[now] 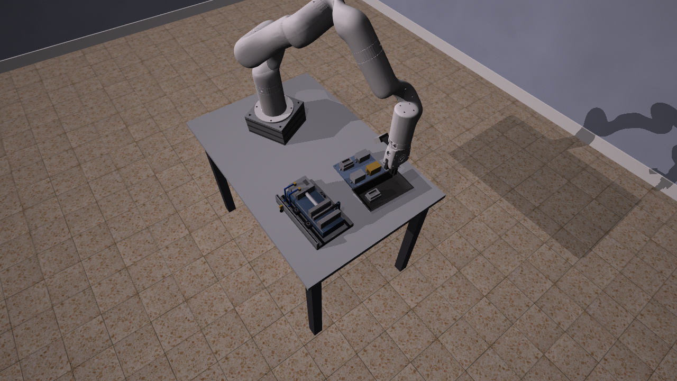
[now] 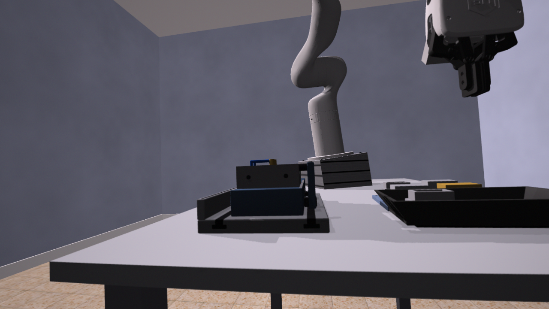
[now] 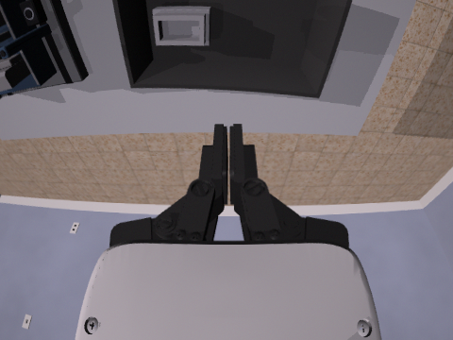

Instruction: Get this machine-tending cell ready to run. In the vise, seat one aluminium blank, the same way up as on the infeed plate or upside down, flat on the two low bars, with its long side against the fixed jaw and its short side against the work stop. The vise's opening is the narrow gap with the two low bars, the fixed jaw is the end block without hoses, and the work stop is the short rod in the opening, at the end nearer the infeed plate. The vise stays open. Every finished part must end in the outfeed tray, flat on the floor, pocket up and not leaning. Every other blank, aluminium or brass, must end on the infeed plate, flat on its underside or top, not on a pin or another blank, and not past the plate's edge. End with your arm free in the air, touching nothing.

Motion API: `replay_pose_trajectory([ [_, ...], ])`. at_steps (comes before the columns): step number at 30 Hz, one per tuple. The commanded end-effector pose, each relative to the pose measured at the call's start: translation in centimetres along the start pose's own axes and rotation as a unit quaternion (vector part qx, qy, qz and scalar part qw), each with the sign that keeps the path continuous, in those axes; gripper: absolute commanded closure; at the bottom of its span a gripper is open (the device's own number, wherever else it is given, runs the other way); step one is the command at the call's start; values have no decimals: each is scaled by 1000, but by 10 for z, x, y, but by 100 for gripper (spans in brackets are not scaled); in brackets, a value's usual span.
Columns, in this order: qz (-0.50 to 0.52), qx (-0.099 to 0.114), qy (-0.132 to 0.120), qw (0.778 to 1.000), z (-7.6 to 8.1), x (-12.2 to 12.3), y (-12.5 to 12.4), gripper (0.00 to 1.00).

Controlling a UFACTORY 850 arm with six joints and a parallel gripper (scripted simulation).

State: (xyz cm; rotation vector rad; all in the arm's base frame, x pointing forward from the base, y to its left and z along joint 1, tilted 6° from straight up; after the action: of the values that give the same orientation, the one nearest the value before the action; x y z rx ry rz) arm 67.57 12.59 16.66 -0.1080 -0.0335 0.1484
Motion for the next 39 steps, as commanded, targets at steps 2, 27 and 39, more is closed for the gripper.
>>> replay_pose_trajectory([
  [2, 0, 0, -1, 1000, 0, 1, 0, 100],
  [27, 0, 0, -1, 1000, -32, 1, 0, 100],
  [39, 0, 0, -1, 1000, -53, 1, 0, 100],
])
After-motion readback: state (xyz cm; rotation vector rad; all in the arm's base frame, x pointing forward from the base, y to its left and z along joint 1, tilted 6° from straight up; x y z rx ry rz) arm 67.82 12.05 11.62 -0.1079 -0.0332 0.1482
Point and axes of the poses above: the point where the finger pads meet when closed, its own z axis back along the fingers, its own y axis across the jaws, x = y × z, the point moved 7 cm from there along z, back along the fingers, and after that the axes turned 11 degrees about z, right-handed, at the moved point
